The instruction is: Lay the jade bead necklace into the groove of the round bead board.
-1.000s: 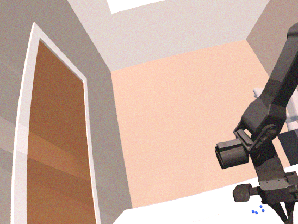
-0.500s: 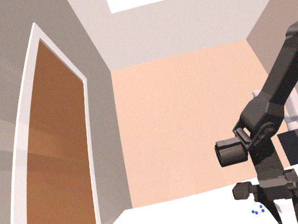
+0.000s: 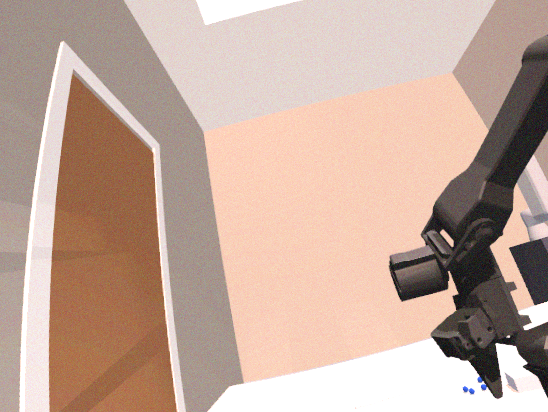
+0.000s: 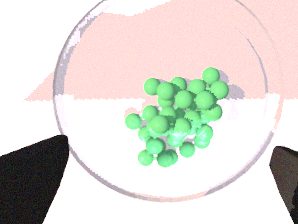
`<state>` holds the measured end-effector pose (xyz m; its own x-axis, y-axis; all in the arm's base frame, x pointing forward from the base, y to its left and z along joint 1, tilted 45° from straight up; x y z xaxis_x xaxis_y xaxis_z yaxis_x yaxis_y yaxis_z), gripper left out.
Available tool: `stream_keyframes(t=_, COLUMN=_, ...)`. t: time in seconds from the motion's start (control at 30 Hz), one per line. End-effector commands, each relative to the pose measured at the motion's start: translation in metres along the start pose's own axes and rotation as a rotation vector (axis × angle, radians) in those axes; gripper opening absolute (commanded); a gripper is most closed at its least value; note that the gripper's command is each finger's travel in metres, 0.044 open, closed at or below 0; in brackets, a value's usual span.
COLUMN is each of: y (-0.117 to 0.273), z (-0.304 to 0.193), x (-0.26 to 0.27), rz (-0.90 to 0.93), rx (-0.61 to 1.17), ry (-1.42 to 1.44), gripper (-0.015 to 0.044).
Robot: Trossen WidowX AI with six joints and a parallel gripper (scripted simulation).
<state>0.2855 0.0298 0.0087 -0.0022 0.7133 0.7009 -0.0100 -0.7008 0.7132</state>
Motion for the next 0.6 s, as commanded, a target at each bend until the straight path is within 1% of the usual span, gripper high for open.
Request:
stream_keyframes(t=0.0, y=0.002, z=0.003, x=0.001, rz=-0.002, rx=-0.004, ry=-0.068, gripper=0.038)
stream_keyframes(t=0.1, y=0.001, z=0.003, x=0.001, rz=-0.002, rx=-0.004, ry=-0.068, gripper=0.038)
stream_keyframes(t=0.23, y=-0.011, z=0.003, x=0.001, rz=-0.002, rx=-0.004, ry=-0.068, gripper=0.038)
stream_keyframes(t=0.27, y=-0.003, z=0.005, x=0.001, rz=-0.004, rx=-0.013, ry=-0.057, gripper=0.038)
stream_keyframes(t=0.57, y=-0.013, z=0.005, x=0.001, rz=-0.003, rx=-0.011, ry=-0.06, gripper=0.038)
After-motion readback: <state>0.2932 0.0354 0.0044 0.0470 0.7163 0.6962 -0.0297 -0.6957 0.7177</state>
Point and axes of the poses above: the point midway between the two fingers, 35 mm back from their tips, its own y axis back along the fingers, its own x axis across the jaws, z = x × y, the point moved 4 cm from there along y, back along the fingers, and after that the axes turned 7 degrees about -y, right-handed, at the moved point
